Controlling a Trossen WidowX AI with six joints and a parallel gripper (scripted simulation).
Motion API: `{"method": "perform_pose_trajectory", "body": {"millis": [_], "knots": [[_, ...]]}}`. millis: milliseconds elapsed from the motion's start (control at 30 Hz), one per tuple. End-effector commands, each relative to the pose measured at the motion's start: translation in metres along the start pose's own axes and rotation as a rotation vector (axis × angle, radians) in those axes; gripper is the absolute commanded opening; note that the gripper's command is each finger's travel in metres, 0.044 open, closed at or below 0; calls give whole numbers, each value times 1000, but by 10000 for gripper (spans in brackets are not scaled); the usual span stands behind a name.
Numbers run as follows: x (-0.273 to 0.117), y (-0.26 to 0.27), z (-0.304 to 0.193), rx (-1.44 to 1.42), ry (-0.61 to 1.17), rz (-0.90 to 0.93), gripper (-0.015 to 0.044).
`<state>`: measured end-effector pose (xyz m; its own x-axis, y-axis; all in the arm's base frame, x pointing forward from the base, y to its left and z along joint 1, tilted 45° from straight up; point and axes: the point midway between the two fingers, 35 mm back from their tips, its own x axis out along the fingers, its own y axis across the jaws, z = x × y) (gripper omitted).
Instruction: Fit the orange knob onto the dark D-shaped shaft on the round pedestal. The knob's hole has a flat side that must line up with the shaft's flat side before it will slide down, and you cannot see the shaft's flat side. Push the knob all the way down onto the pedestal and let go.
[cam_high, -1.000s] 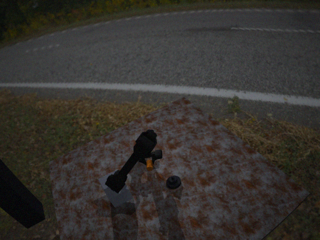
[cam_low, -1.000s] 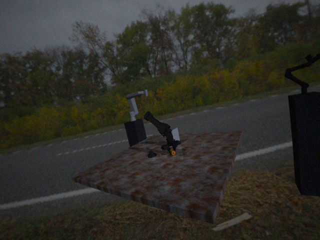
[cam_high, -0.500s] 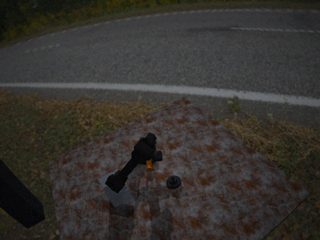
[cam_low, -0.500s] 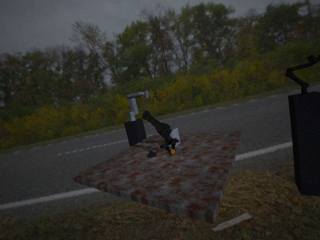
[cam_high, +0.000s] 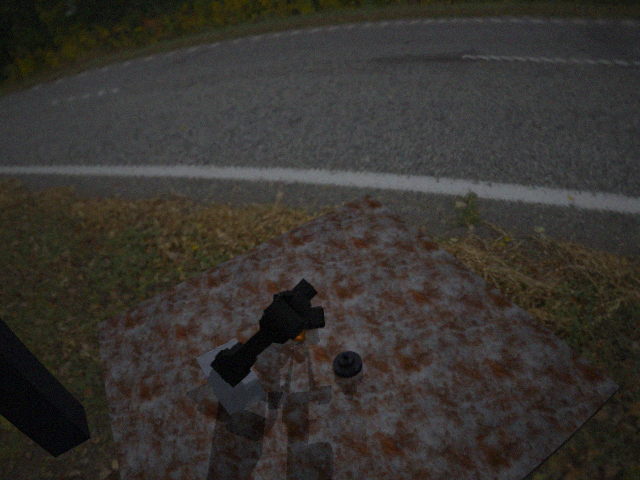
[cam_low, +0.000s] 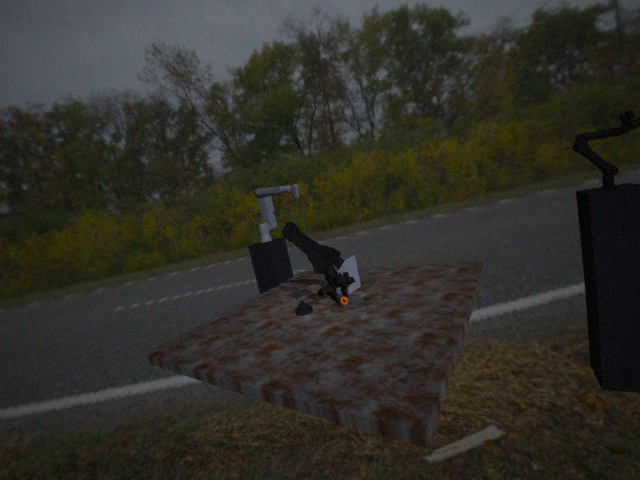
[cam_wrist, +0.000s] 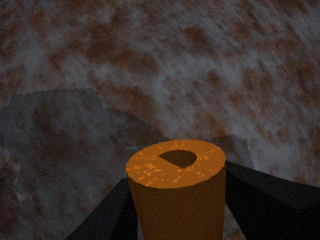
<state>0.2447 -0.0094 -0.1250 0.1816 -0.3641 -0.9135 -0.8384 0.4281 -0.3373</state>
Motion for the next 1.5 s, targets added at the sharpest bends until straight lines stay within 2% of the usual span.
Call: {"method": "perform_pose_trajectory", "body": {"millis": [0, 1467], "knots": [[-4, 1, -4, -3, -74, 0, 179], [-18, 3, -48, -8, -771, 9, 179]]}}
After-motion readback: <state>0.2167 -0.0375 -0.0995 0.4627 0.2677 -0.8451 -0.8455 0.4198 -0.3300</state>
